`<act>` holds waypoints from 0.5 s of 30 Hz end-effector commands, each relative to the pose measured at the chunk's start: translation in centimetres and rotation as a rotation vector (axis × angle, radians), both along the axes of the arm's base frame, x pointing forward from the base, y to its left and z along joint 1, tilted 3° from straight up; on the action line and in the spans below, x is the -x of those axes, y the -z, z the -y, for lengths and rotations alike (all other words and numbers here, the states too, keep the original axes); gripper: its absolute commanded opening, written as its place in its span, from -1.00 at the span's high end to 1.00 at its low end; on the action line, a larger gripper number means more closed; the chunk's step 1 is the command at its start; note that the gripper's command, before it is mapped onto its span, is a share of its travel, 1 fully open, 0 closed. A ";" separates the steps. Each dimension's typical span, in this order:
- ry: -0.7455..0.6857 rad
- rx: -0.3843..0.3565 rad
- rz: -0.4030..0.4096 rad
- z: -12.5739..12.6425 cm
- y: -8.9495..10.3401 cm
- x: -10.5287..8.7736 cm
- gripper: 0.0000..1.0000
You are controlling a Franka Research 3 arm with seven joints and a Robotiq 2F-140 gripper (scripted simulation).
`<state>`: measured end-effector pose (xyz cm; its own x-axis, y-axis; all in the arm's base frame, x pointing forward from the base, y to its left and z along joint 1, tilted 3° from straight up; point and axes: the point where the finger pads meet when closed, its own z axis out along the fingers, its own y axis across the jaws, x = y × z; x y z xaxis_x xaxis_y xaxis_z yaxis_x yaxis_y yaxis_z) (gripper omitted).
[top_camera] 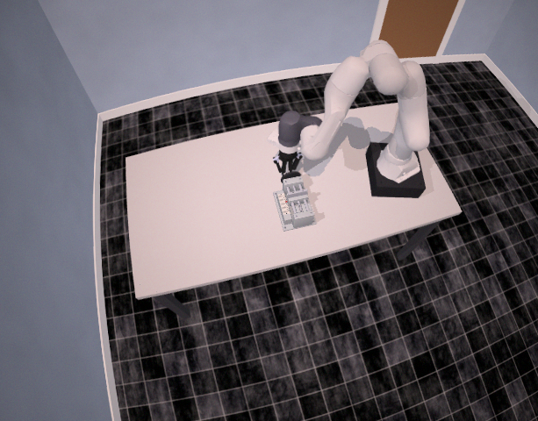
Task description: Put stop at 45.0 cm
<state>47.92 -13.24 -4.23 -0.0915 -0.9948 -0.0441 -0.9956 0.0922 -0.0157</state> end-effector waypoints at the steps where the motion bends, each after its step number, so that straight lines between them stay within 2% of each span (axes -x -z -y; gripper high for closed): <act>1: -0.005 0.000 -0.004 -0.1 0.3 1.2 0.92; 15: -0.005 0.000 -0.004 -0.3 -0.6 3.6 0.92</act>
